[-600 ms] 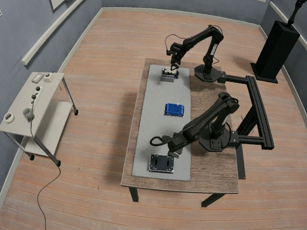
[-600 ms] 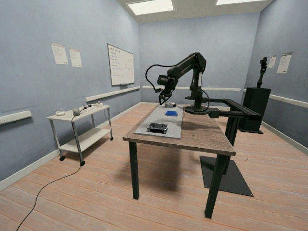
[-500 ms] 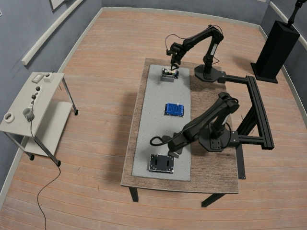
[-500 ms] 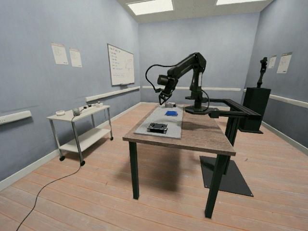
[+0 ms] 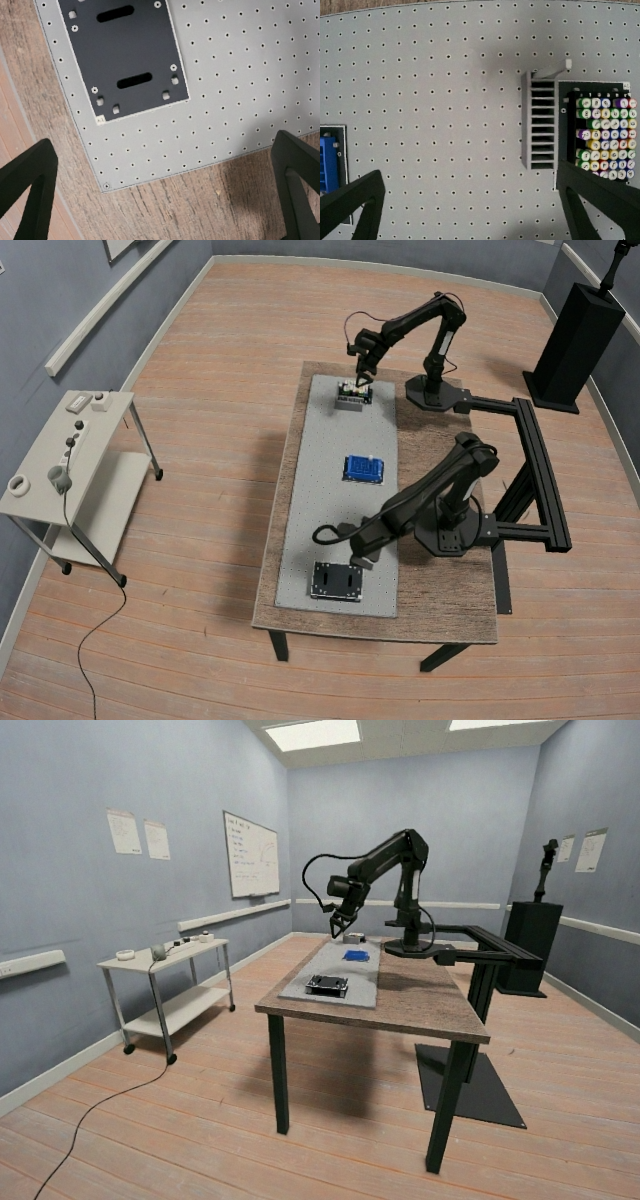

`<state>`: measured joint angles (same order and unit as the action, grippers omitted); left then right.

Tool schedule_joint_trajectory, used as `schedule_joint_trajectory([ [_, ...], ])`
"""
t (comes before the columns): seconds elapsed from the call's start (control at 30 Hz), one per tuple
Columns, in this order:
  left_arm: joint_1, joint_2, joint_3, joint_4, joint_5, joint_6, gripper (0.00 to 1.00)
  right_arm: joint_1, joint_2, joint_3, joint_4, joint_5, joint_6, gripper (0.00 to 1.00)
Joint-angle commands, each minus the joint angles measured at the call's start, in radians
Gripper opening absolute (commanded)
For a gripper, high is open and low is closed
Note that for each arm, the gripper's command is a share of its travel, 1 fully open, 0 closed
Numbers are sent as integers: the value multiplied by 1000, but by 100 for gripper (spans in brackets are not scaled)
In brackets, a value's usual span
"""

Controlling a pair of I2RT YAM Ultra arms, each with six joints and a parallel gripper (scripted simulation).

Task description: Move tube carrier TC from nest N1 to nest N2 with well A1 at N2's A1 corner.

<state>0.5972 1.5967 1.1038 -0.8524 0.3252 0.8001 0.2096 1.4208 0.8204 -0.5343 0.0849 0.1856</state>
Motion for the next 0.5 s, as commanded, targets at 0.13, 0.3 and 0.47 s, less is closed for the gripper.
schedule_joint_trajectory([
  [0.13, 15, -26, -34, 122, -13, -76, 100, 44, 21, 34, 90, -18, -30, 100],
  [0.3, 44, -70, -173, 327, -33, -211, 100, 223, 102, 104, 226, -38, -69, 100],
  [0.47, 65, -104, -295, 494, -58, -318, 100, 361, 212, 178, 345, -48, -100, 100],
])
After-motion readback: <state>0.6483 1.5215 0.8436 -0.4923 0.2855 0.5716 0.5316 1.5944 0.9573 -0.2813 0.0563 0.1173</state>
